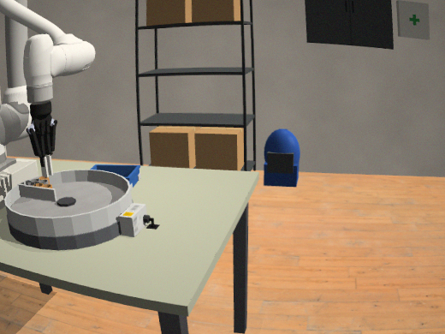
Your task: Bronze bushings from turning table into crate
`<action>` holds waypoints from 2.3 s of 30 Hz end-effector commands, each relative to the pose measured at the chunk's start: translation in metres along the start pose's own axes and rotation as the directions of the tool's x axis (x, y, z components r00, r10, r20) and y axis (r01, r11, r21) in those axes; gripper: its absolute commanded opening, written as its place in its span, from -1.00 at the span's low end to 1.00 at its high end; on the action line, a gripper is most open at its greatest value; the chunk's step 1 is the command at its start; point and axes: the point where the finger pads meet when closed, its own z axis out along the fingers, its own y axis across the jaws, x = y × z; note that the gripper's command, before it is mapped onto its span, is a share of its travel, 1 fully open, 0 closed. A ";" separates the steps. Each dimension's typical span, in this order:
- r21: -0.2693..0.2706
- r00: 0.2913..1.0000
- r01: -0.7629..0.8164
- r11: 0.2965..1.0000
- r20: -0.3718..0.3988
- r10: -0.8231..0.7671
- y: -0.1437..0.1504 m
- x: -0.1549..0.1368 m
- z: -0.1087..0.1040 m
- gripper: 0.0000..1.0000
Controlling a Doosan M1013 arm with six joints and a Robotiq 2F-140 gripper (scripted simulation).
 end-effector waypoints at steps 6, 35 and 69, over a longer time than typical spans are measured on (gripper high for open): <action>0.000 1.000 0.000 1.000 0.000 0.000 0.000 0.000 0.000 -0.81; 0.000 1.000 0.000 1.000 0.000 0.000 -0.001 0.000 0.000 -0.81; 0.000 1.000 0.000 1.000 0.000 0.000 -0.001 0.000 0.023 -0.81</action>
